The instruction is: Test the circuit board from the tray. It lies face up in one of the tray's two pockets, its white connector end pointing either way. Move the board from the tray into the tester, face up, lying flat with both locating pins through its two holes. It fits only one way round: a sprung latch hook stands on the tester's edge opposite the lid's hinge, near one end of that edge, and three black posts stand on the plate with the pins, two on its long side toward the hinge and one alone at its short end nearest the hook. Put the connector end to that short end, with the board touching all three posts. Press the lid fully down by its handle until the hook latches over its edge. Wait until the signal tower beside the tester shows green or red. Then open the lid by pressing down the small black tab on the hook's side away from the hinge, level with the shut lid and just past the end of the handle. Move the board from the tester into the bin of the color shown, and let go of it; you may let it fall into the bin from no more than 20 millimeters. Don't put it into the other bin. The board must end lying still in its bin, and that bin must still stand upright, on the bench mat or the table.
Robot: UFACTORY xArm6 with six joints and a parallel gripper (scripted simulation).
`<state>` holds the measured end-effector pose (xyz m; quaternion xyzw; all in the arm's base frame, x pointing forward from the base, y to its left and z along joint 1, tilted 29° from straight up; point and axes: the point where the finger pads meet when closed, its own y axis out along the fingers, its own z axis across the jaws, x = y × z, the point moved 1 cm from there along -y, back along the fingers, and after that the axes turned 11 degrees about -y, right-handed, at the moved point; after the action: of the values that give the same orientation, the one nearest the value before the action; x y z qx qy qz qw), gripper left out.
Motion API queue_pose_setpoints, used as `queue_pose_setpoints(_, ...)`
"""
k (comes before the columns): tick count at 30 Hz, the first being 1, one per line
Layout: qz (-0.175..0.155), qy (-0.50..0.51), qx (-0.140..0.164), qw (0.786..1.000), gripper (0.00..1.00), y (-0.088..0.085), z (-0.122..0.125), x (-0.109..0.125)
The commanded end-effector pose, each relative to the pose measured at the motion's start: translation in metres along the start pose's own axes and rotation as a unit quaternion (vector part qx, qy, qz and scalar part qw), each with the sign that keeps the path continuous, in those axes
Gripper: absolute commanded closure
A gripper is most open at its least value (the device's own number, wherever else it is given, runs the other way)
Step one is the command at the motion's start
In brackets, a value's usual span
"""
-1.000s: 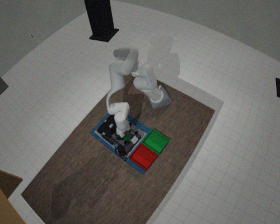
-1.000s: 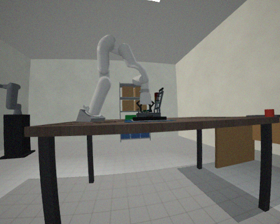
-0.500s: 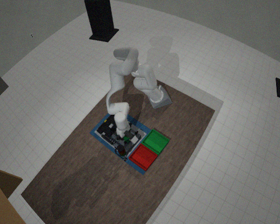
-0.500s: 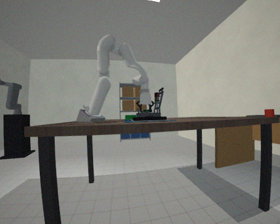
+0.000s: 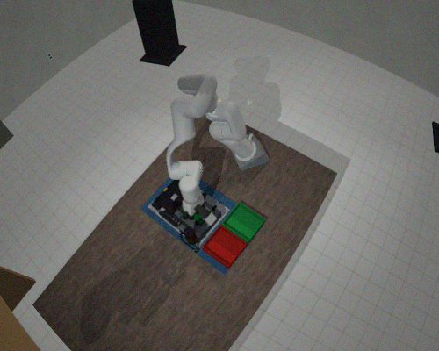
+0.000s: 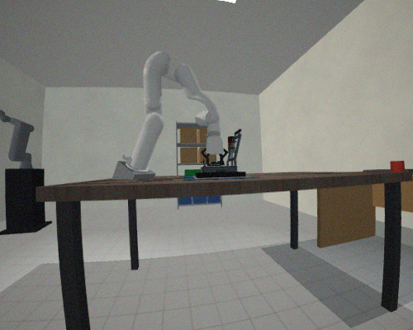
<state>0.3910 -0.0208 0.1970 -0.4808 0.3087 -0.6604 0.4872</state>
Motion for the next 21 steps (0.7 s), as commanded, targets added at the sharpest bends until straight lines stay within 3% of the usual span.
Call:
queue_pose_setpoints(1,0.000,0.001,0.003,1.000,0.21,-0.0017,0.0026,0.0003)
queue_pose_setpoints(21,0.000,0.001,0.003,1.000,0.21,-0.0046,0.0026,0.0003)
